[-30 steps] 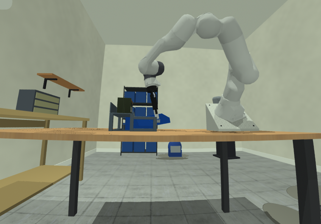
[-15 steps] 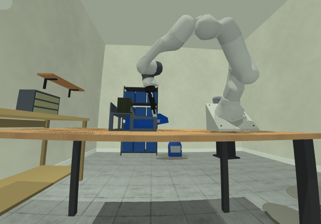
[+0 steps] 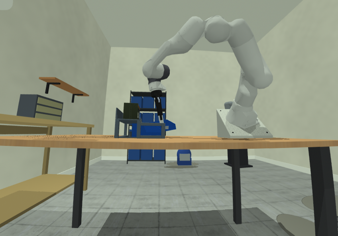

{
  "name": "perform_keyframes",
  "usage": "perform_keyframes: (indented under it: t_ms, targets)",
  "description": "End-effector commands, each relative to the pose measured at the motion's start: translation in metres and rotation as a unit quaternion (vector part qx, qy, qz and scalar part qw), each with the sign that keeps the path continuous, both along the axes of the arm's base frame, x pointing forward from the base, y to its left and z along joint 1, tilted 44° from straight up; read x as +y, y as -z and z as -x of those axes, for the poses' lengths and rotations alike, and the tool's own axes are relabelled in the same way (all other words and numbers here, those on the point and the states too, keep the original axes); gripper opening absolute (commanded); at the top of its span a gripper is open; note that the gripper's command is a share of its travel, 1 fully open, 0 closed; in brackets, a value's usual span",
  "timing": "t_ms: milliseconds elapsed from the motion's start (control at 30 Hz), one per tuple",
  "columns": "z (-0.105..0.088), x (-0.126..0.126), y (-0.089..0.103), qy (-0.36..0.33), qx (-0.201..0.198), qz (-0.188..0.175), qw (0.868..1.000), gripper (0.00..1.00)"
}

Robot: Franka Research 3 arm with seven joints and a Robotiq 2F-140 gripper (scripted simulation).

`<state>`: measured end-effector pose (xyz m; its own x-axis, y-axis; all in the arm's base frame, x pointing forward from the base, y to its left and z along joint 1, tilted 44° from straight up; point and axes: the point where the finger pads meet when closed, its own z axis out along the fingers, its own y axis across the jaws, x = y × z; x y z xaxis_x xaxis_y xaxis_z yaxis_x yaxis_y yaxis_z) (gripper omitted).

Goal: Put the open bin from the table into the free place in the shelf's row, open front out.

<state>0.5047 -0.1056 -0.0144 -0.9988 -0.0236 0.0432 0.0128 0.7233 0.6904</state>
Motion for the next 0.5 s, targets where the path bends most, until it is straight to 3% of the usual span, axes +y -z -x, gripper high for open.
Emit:
perform_keyframes:
  t_ms: [0, 467]
  targets:
    - [-0.0029, -0.0003, -0.0018, 0.003, 0.003, 0.000, 1.000, 0.00]
    - [-0.0072, -0.0007, -0.0022, 0.003, 0.003, 0.000, 1.000, 0.00]
